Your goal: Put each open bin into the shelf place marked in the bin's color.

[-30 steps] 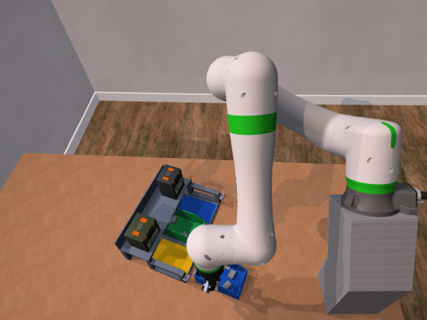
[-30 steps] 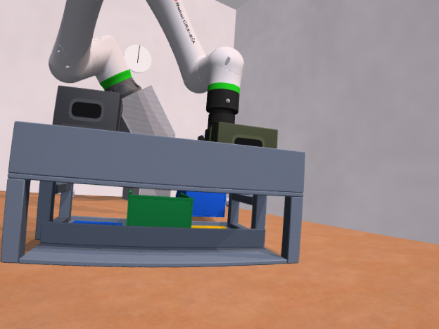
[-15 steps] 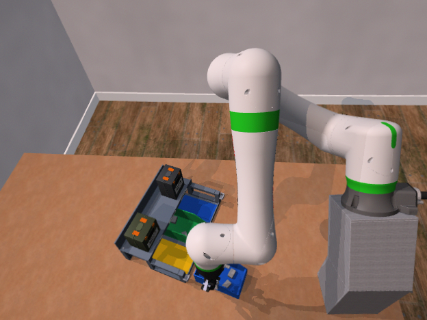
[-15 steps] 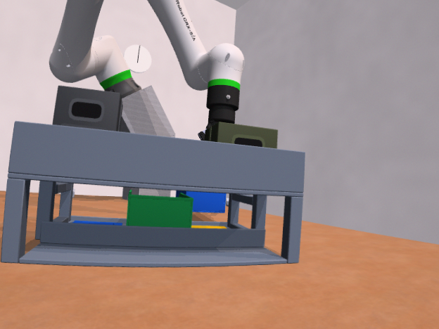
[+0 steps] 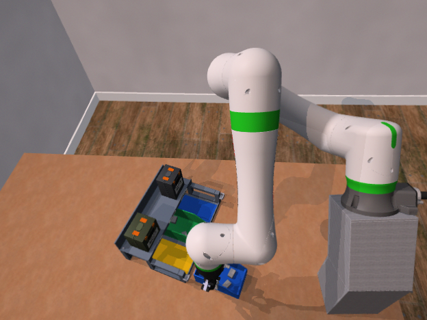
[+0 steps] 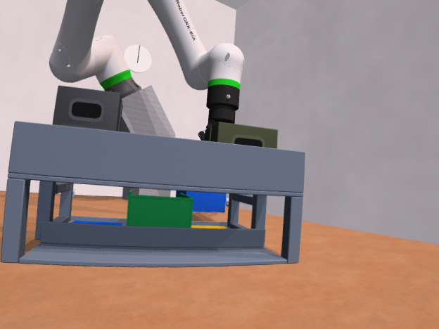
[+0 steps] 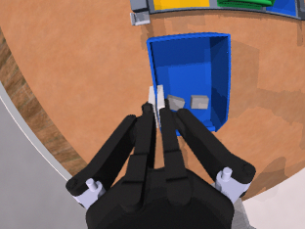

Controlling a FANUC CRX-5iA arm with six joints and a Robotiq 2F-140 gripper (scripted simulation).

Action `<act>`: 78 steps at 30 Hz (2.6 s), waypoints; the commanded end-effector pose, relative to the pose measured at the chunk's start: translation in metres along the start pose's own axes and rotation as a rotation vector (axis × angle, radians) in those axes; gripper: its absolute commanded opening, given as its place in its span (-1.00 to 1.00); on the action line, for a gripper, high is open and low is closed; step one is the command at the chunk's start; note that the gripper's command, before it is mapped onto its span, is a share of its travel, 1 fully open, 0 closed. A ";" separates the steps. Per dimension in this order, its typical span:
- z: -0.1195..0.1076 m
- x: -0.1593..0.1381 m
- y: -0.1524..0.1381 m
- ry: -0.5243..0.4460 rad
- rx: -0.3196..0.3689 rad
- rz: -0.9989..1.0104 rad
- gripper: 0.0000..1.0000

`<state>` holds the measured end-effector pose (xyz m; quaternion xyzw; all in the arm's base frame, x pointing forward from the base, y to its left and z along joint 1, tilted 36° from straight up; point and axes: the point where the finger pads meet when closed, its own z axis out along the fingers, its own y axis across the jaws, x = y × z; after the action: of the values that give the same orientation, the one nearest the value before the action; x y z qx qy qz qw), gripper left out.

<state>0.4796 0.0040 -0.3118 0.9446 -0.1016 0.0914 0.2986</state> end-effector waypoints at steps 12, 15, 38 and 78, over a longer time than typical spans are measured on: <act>0.000 0.000 0.000 0.000 0.000 0.000 -1.00; 0.000 0.000 0.002 0.000 0.000 0.000 -1.00; 0.000 -0.001 0.029 0.000 0.000 0.000 -1.00; 0.002 -0.006 0.151 0.000 0.000 -0.001 -1.00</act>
<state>0.4391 -0.1106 -0.2373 0.9445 -0.1015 0.0908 0.2990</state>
